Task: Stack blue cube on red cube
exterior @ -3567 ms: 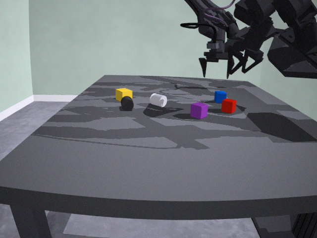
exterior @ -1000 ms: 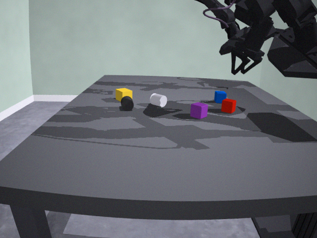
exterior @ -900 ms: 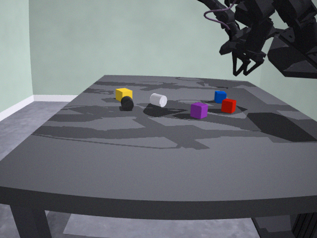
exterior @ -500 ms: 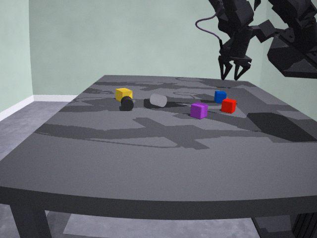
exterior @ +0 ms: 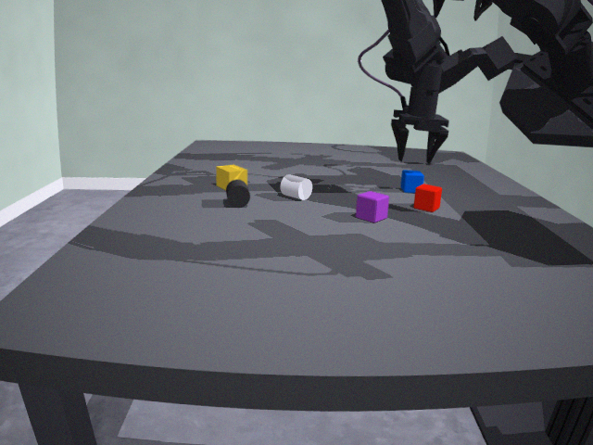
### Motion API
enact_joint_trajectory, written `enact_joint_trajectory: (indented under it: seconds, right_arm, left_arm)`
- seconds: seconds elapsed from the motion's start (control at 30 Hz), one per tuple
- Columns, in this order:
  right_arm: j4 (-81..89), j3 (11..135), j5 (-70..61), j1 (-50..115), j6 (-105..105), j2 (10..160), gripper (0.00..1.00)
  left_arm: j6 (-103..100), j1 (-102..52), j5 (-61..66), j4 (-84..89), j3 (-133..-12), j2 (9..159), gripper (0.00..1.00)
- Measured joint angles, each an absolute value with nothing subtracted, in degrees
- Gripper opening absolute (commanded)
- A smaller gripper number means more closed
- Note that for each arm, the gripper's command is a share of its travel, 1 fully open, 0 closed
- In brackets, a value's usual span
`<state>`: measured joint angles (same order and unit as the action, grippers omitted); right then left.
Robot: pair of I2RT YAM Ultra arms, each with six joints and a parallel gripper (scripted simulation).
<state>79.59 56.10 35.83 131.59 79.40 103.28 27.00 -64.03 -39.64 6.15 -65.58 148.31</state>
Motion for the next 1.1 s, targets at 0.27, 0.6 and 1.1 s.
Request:
enact_joint_trajectory:
  seconds: [0.27, 0.6, 1.1]
  right_arm:
    - [80.2, 56.1, 35.8, 131.6, 80.1, 103.3, 1.0]
    - [80.3, 56.2, 35.8, 131.6, 80.1, 103.3, 1.0]
    - [80.3, 56.2, 35.8, 131.6, 80.1, 103.3, 1.0]
  left_arm:
    - [28.3, -63.5, -40.1, 14.4, -73.0, 152.4, 0.64]
    - [28.8, -62.9, -40.2, 16.4, -74.2, 153.3, 0.64]
    - [31.3, -60.8, -40.4, 14.2, -74.8, 156.0, 0.64]
